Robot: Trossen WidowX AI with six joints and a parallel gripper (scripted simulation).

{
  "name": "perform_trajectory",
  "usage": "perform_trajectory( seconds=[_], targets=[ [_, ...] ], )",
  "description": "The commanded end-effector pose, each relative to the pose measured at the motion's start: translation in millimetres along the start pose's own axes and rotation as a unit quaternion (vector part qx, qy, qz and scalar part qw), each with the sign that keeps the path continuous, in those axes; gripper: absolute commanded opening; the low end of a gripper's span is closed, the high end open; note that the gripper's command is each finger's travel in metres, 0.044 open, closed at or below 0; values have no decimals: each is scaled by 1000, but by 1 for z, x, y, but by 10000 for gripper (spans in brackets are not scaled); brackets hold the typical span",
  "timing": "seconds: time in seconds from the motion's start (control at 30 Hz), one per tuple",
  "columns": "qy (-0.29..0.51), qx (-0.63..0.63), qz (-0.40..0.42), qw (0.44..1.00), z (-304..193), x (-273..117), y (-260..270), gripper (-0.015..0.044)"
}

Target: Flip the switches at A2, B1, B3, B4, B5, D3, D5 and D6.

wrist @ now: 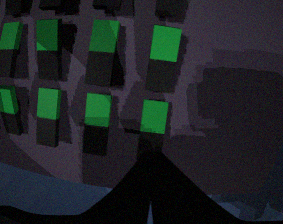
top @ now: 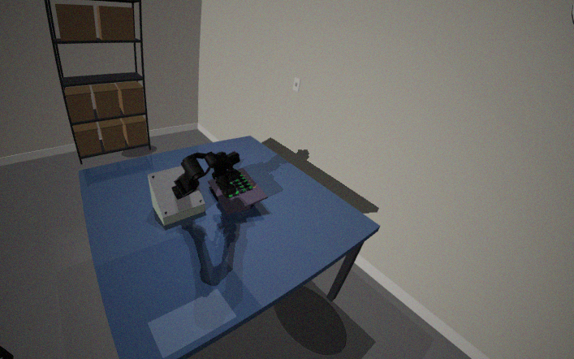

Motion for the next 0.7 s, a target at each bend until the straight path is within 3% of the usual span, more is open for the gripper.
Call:
perform_trajectory(
  seconds=[0.0, 0.67],
  targets=[
    [1, -2, 1, 1000, -1, 6, 0, 0],
    [1, -2, 1, 1000, -1, 9, 0, 0]
  ],
)
Point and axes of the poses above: the point midway between the two fingers, 35 mm back from their tips, its own x axis out along the fingers, its own y axis across the jaws, z = x × y, the point moved 7 cm from there along -x, back along the fingers, and after that the axes turned 9 degrees about x, right-handed, at the moved point
